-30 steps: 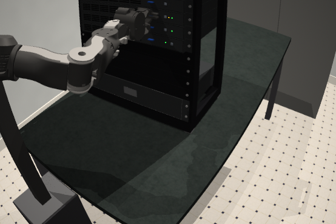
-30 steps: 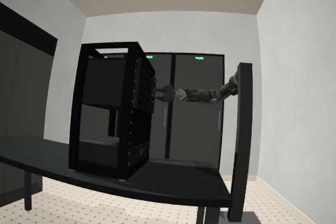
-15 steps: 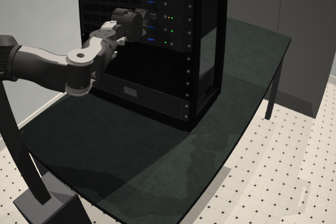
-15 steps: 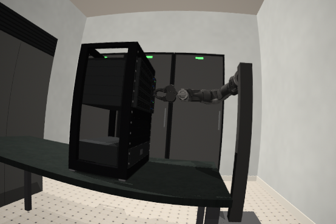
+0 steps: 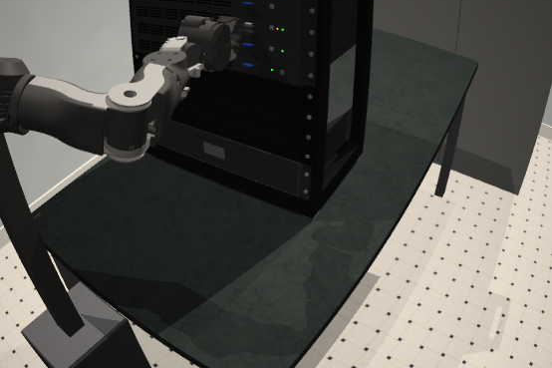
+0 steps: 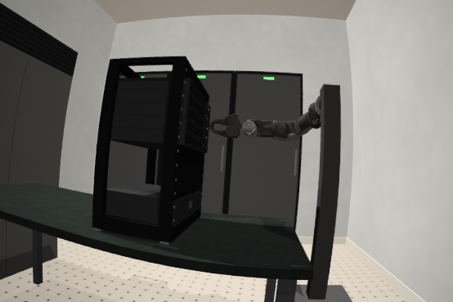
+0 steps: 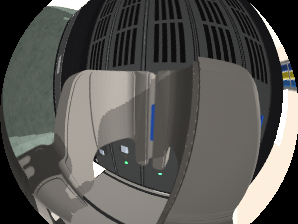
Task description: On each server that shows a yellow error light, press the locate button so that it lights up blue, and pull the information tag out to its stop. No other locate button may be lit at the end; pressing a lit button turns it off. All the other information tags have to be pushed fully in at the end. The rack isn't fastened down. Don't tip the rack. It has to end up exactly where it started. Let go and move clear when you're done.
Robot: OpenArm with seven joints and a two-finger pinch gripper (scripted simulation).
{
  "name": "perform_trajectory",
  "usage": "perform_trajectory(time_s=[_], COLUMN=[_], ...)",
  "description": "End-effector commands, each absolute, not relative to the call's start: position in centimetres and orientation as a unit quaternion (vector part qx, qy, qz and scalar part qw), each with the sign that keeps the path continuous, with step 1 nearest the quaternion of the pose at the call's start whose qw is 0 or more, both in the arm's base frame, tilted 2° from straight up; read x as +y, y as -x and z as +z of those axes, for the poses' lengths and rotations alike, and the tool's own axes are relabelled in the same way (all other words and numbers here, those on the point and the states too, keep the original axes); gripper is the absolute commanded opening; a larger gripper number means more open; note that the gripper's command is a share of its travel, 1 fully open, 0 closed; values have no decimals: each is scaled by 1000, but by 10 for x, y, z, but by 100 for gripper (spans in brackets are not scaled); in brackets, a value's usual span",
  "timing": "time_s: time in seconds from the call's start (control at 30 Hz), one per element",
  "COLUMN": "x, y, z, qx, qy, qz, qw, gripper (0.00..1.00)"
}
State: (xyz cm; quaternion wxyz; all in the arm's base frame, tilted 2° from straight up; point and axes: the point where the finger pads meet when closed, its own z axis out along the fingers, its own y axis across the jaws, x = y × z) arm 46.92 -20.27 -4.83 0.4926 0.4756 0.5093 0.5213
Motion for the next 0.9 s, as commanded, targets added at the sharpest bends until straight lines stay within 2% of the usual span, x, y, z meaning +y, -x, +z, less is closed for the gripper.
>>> perform_trajectory(time_s=[0.0,0.87], x=[-201,-201], y=[-468,-456], z=[-47,-48], qx=[507,508], qy=[-475,-474], qz=[525,526], qw=[492,491], gripper=[0,0])
